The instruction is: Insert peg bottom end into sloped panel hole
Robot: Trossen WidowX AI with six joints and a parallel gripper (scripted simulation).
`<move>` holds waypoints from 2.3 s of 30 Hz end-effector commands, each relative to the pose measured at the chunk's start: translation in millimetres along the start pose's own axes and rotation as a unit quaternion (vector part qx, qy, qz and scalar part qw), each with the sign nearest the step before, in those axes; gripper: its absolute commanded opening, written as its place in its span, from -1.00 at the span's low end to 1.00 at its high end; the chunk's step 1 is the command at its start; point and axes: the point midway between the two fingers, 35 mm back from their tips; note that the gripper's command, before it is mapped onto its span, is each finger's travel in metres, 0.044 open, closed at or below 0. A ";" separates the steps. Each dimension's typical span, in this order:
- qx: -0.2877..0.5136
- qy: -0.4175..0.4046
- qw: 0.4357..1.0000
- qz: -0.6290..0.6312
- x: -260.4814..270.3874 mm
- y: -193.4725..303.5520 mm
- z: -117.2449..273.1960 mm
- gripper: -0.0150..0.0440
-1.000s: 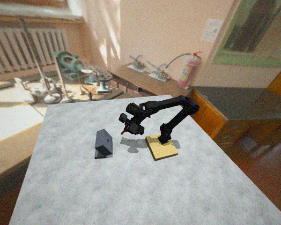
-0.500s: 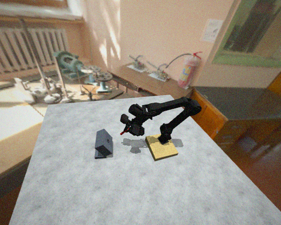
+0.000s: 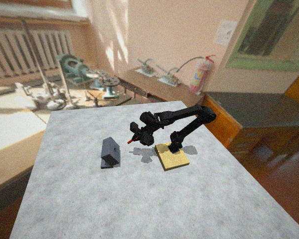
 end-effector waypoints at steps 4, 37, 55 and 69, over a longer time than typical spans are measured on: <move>-0.001 0.019 1.000 0.021 1.2 -3.4 1.5 -0.49; -0.004 0.098 0.991 0.094 -3.6 -16.7 -0.8 -0.49; -0.003 0.129 0.984 0.120 -11.9 -22.8 -16.1 -0.49; -0.002 0.152 0.979 0.139 -15.7 -27.5 -26.4 -0.49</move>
Point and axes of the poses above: the point midway between the two fingers, 35 mm back from their tips, its own z axis back along the fingers, its own x axis across the jaws, y = z × x, and after that the axes turned 8 degrees about z, right-handed
